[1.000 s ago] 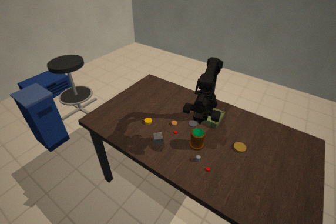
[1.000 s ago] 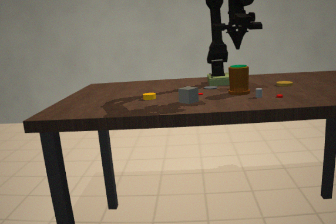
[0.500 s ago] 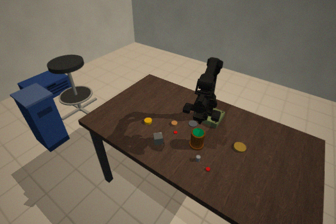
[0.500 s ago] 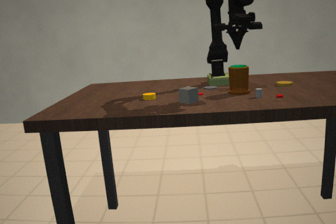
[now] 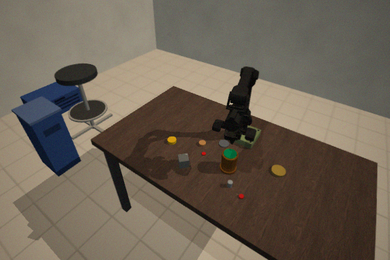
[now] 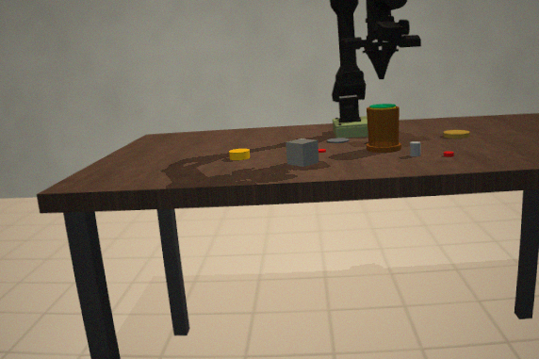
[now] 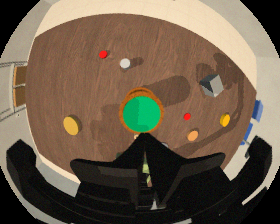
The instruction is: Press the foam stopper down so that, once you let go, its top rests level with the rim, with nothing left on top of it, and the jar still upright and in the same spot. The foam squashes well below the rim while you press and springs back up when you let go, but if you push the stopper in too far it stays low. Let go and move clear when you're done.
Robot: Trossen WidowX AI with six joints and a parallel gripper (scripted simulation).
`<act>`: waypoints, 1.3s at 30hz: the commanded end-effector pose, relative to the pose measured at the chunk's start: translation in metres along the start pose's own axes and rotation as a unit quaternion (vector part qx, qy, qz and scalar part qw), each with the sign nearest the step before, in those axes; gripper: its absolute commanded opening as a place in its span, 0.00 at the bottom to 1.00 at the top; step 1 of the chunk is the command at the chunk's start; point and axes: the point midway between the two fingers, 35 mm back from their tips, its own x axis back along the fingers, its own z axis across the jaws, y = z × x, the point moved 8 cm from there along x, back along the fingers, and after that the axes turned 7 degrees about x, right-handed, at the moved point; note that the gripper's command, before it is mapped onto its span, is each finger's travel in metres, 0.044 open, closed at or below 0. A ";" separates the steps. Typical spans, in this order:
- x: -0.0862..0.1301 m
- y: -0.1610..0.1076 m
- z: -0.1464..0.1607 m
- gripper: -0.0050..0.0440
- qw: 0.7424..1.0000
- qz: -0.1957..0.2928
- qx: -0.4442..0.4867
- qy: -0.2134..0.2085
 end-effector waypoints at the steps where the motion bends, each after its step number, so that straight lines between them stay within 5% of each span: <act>1: 0.005 -0.001 0.000 0.10 1.000 -0.011 0.000 -0.001; 11: 0.006 -0.001 0.000 0.10 1.000 -0.011 0.000 -0.001; 19: 0.049 -0.003 0.000 0.10 1.000 -0.028 0.002 -0.003; 20: 0.029 -0.003 0.000 0.10 1.000 -0.017 0.001 -0.002; 32: -0.033 0.001 0.000 0.10 1.000 -0.012 -0.001 0.000; 39: -0.042 0.001 0.000 0.10 1.000 -0.011 -0.002 0.000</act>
